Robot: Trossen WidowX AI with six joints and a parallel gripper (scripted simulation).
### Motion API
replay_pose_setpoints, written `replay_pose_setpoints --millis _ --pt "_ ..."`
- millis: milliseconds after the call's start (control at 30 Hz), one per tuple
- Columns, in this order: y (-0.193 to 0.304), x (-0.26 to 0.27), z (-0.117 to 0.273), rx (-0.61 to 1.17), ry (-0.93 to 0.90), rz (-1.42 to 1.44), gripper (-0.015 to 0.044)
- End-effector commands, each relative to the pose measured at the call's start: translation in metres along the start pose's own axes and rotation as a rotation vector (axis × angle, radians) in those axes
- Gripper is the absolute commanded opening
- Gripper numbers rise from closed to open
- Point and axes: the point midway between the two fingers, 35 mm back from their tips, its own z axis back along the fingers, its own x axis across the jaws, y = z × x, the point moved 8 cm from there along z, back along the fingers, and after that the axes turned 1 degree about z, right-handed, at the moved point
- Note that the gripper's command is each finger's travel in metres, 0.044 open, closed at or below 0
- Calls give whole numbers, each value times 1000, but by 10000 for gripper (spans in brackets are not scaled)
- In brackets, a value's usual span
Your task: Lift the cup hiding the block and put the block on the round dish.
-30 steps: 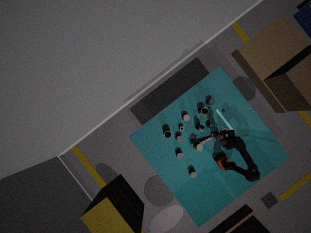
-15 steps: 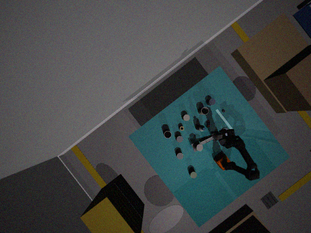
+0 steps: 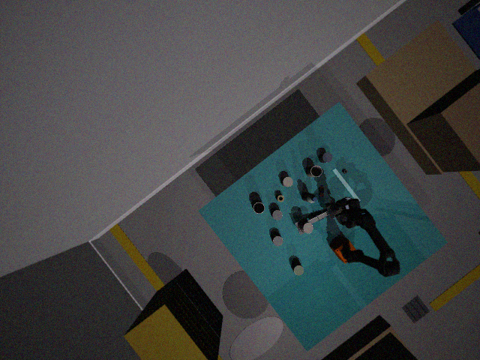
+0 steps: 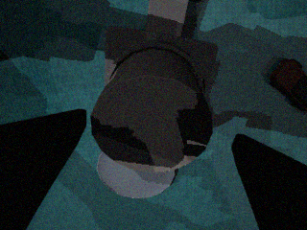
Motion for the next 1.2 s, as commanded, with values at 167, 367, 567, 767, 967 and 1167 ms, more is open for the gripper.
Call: replay_pose_setpoints --millis 167,367,567,767,967,1167 --pt "-1 3 -19 -9 -18 5 440" --pt "-1 4 -29 -9 -18 5 440" --pt "-2 5 -38 -9 -19 5 440" --pt "-2 5 -44 -9 -19 5 440" --pt "-2 5 -44 -9 -19 5 407" --pt "-2 5 -44 -9 -19 5 367"
